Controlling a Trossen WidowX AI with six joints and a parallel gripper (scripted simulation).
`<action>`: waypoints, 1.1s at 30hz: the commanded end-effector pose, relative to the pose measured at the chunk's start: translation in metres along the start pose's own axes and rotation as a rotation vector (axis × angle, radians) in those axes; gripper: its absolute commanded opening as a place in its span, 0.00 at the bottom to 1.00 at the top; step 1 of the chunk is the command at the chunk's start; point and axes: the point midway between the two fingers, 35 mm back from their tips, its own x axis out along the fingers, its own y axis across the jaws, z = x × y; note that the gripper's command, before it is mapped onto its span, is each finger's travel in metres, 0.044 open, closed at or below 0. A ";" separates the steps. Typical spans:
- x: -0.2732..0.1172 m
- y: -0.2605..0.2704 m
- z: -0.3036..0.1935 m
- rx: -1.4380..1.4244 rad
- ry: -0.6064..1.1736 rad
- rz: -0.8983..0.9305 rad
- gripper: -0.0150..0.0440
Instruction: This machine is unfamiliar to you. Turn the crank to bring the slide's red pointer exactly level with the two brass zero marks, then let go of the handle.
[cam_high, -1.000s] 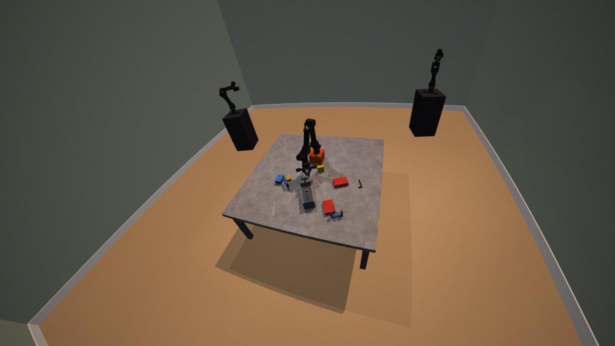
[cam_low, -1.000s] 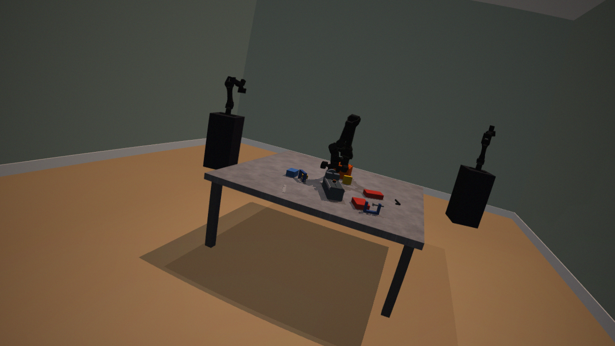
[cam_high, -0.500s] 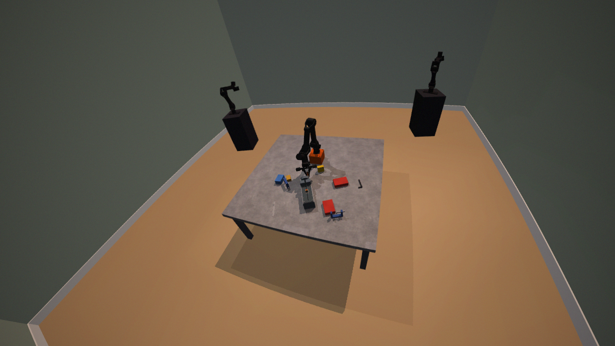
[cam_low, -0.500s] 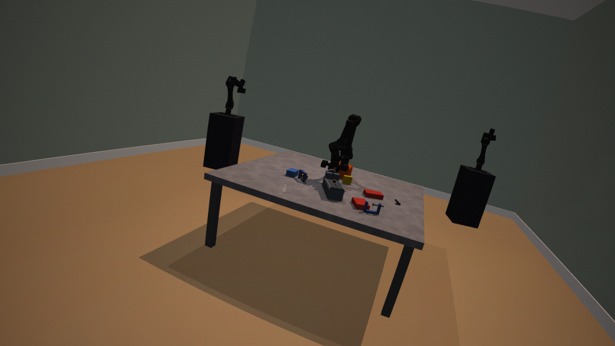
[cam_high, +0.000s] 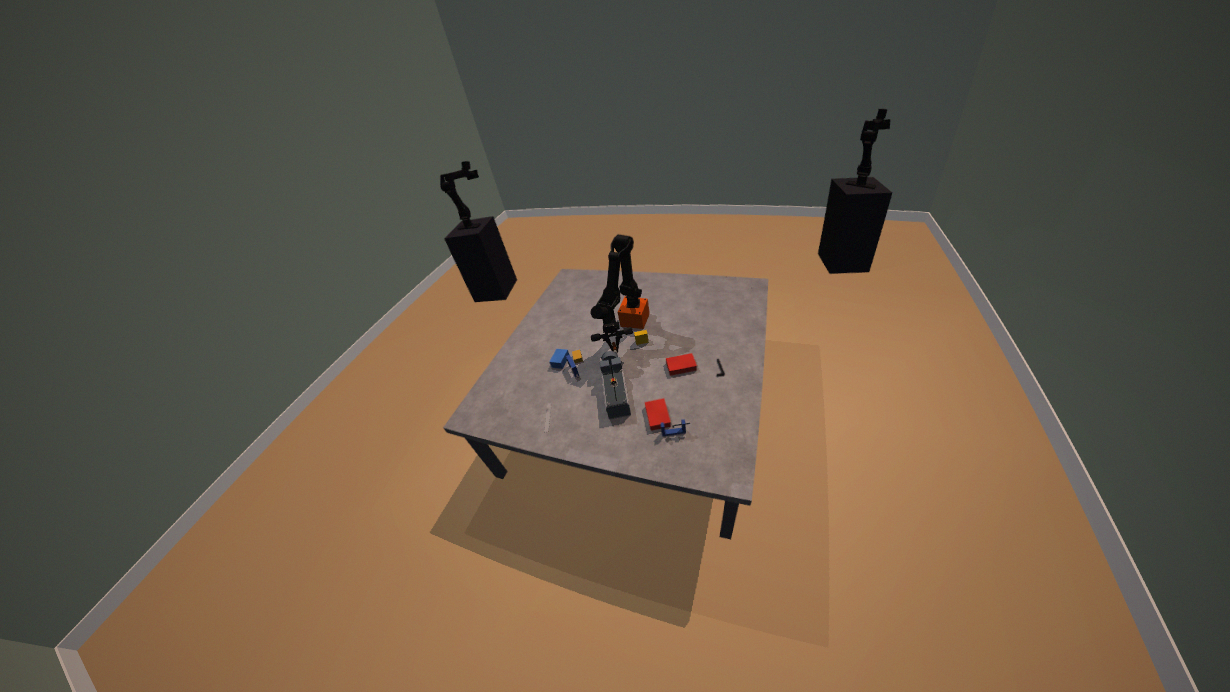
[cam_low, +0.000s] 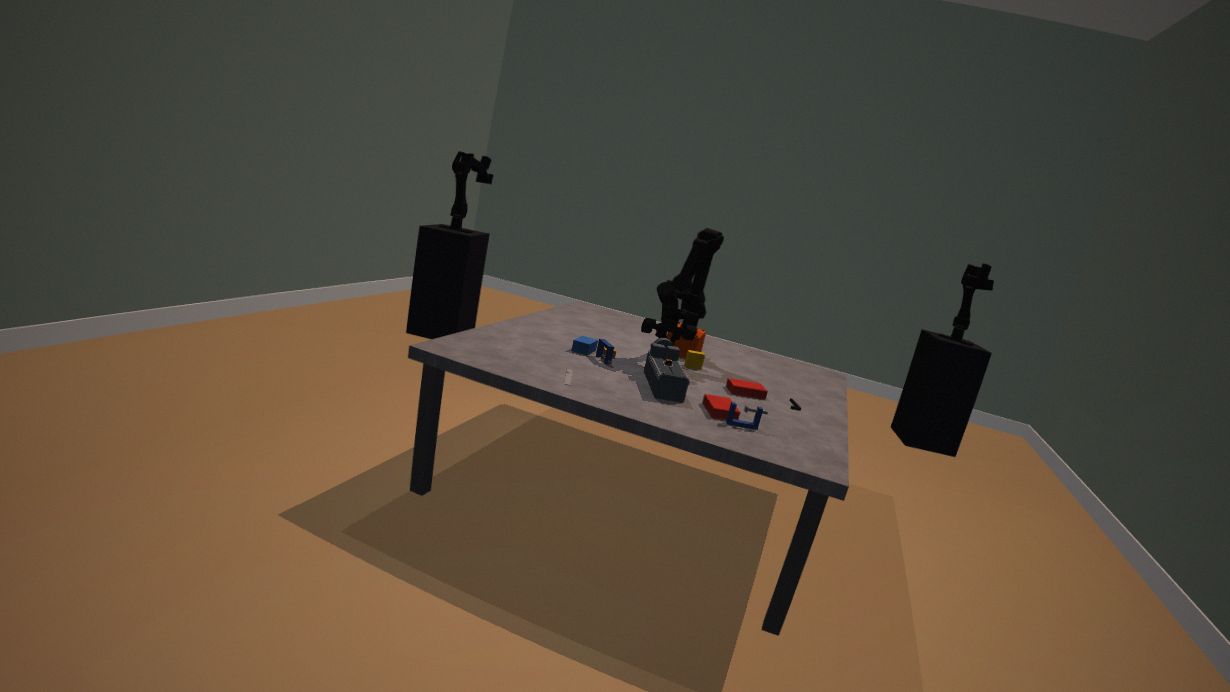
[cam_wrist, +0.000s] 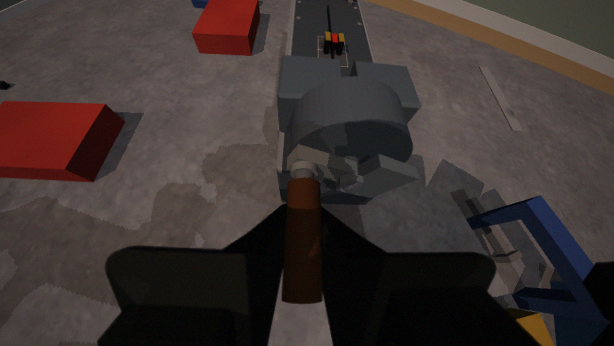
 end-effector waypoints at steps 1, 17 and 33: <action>-0.004 -0.002 0.004 -0.006 -0.008 -0.003 0.25; -0.010 -0.009 0.009 -0.007 -0.008 -0.004 0.25; -0.013 -0.017 0.013 -0.008 -0.008 -0.004 0.25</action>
